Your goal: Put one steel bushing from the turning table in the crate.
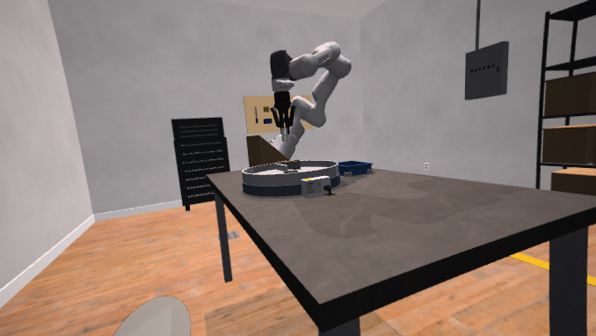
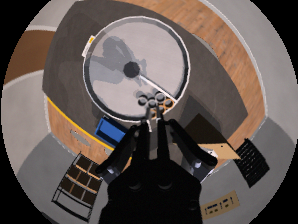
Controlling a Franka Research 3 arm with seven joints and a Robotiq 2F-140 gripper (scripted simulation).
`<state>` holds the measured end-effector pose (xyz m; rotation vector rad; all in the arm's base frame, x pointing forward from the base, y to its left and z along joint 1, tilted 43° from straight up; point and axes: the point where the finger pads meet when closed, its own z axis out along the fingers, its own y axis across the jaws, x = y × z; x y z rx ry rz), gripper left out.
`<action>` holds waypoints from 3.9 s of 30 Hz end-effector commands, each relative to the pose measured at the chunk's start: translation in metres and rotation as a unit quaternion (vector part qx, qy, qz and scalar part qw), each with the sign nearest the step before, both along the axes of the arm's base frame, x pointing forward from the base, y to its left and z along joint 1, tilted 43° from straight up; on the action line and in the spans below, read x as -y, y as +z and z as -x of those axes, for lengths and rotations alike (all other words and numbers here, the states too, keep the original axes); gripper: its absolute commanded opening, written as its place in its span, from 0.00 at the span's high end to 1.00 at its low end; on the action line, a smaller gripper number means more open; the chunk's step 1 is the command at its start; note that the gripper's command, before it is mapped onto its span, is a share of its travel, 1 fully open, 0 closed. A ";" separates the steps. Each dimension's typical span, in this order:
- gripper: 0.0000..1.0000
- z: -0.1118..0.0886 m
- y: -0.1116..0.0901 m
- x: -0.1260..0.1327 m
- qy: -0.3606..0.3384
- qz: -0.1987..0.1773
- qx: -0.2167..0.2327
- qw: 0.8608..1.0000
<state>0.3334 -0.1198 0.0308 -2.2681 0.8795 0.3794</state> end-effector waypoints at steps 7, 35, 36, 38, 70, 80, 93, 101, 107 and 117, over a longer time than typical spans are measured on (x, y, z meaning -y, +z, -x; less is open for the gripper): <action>0.90 0.000 -0.001 0.000 -0.004 0.000 -0.003 1.000; 0.90 0.000 -0.001 0.000 -0.004 0.000 -0.003 1.000; 0.90 0.000 -0.001 0.000 -0.004 0.000 -0.003 1.000; 0.90 0.000 -0.001 0.000 -0.004 0.000 -0.003 1.000; 0.90 0.000 -0.001 0.000 -0.004 0.000 -0.003 1.000; 0.90 0.000 -0.001 0.000 -0.004 0.000 -0.003 1.000; 0.90 0.000 -0.001 0.000 -0.004 0.000 -0.003 1.000; 0.90 0.000 -0.001 0.000 -0.004 0.000 -0.003 1.000; 0.90 0.000 -0.001 0.000 -0.004 0.000 -0.003 1.000; 0.90 0.000 -0.001 0.000 -0.004 0.000 -0.003 1.000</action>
